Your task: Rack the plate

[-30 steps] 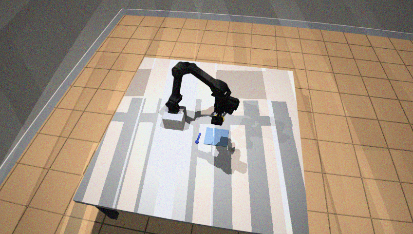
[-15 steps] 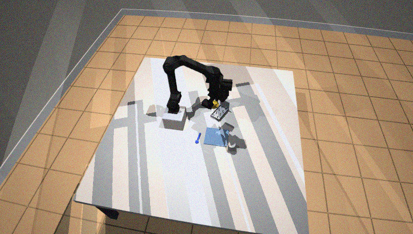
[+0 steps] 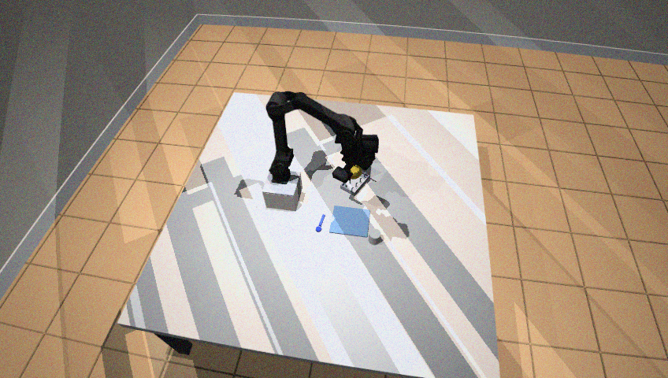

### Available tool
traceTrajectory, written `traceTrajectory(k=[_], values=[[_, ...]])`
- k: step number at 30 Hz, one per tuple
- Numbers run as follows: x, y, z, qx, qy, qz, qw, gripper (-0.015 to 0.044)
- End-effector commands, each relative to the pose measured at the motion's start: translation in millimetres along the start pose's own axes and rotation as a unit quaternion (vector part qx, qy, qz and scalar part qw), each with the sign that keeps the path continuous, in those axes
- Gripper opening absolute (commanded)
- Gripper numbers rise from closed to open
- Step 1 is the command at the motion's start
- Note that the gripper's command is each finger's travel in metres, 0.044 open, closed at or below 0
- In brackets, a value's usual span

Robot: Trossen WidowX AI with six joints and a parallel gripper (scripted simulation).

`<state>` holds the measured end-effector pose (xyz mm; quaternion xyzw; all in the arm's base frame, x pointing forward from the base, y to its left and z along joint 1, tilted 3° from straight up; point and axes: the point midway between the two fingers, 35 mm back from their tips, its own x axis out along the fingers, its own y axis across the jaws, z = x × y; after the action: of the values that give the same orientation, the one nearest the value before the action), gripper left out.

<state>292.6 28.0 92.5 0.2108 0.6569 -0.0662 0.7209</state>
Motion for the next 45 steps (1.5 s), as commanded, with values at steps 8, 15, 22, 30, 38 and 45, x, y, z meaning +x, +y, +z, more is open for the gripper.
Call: traceTrajectory(k=[8,15,22,30,38,45], values=[[47,9,29,-0.035,-0.025,0.103,0.994,0.0000],[69,14,44,-0.072,-0.056,0.166,0.982,0.0000],[85,16,55,-0.112,-0.091,0.223,0.964,0.0000],[99,17,61,-0.162,-0.135,0.282,0.936,0.0000],[108,15,61,-0.215,-0.183,0.333,0.900,0.0000],[111,11,56,-0.263,-0.226,0.370,0.862,0.0000]])
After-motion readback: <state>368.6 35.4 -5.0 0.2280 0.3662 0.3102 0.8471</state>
